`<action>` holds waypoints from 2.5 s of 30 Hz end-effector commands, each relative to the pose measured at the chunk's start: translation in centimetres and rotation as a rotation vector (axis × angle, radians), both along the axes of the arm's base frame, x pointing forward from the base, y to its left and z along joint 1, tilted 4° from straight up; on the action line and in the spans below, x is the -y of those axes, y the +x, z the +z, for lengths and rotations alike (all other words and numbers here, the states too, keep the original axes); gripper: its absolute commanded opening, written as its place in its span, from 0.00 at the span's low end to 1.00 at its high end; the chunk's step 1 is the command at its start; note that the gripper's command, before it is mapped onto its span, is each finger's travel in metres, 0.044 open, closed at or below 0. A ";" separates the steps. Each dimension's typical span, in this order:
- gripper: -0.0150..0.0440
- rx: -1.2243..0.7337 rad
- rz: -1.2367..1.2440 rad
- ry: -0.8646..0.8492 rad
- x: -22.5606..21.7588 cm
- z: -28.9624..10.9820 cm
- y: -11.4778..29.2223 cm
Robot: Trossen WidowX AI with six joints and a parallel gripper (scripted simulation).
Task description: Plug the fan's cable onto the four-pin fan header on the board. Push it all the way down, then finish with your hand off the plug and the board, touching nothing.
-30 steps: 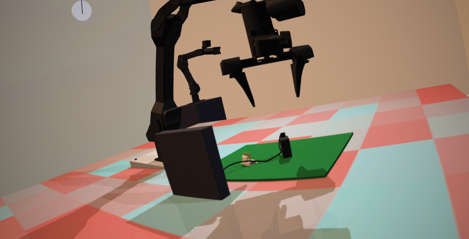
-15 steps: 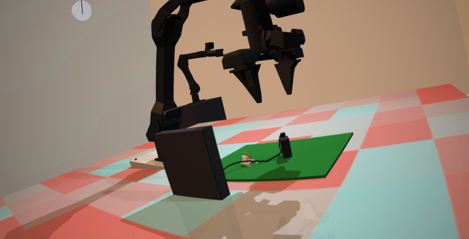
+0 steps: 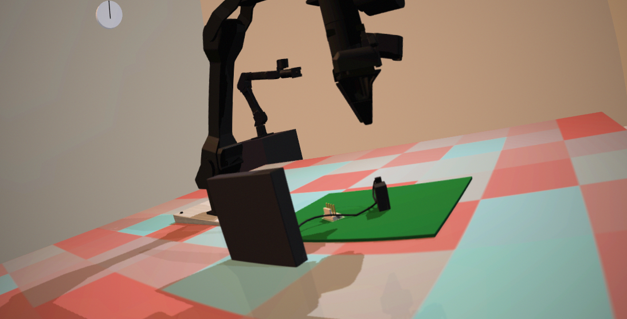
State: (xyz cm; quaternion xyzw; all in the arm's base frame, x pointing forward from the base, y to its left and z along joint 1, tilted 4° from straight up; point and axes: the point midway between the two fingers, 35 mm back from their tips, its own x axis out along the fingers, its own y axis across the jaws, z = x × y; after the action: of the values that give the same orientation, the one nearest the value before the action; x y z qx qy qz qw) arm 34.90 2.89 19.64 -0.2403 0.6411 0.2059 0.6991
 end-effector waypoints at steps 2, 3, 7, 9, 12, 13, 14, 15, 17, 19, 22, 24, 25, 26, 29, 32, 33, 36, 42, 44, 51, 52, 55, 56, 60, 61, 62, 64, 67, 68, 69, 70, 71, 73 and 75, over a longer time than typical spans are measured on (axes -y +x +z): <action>1.00 -0.001 0.884 -0.067 0.1 1.8 0.1; 1.00 -0.001 0.938 -0.072 0.2 1.9 0.1; 1.00 -0.002 1.154 -0.092 0.2 2.2 0.1; 1.00 -0.002 1.262 -0.102 0.3 2.3 0.1; 1.00 -0.003 1.424 -0.117 0.3 2.6 0.1; 1.00 -0.003 1.478 -0.123 0.3 2.6 0.1; 1.00 -0.003 1.532 -0.128 0.3 2.7 0.0; 1.00 -0.003 1.552 -0.130 0.3 2.7 0.0; 1.00 -0.003 1.554 -0.130 0.3 2.7 0.0; 1.00 -0.003 1.554 -0.130 0.3 2.7 0.0; 1.00 -0.003 1.554 -0.130 0.3 2.7 0.0; 1.00 -0.003 1.554 -0.130 0.3 2.7 0.0; 1.00 -0.003 1.554 -0.130 0.3 2.7 0.0; 1.00 -0.003 1.554 -0.130 0.3 2.7 0.0; 1.00 -0.003 1.554 -0.130 0.3 2.7 0.0; 1.00 -0.003 1.554 -0.130 0.3 2.7 0.0; 1.00 -0.003 1.554 -0.130 0.3 2.7 0.0; 1.00 -0.003 1.554 -0.131 0.3 1.7 0.3; 1.00 -0.003 1.554 -0.131 0.2 -4.2 1.2; 1.00 -0.003 1.554 -0.131 0.2 -6.4 1.1; 1.00 -0.003 1.554 -0.131 0.3 -7.3 1.1; 1.00 -0.003 1.554 -0.131 0.3 -7.3 1.1; 1.00 -0.003 1.554 -0.131 0.2 -7.6 1.1; 1.00 -0.003 1.554 -0.131 0.2 -7.8 1.2; 1.00 -0.003 1.554 -0.131 0.2 -8.4 1.3; 1.00 -0.003 1.554 -0.131 0.2 -8.6 1.3; 1.00 -0.003 1.554 -0.131 0.2 -8.8 1.3; 1.00 -0.003 1.554 -0.131 0.2 -9.1 1.4; 1.00 -0.003 1.554 -0.131 0.2 -9.6 1.4; 1.00 -0.003 1.554 -0.131 0.2 -9.7 1.4; 1.00 -0.003 1.554 -0.131 0.2 -9.9 1.4; 1.00 -0.003 1.554 -0.131 0.2 -10.1 1.5; 1.00 -0.003 1.554 -0.131 0.2 -10.2 1.5; 1.00 -0.003 1.554 -0.131 0.2 -10.5 1.5; 1.00 -0.003 1.554 -0.131 0.2 -10.9 1.5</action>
State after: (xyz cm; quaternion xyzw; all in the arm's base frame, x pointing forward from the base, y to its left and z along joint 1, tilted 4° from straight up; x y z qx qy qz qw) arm 36.41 2.63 9.39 -0.6611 0.3032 0.5964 0.3395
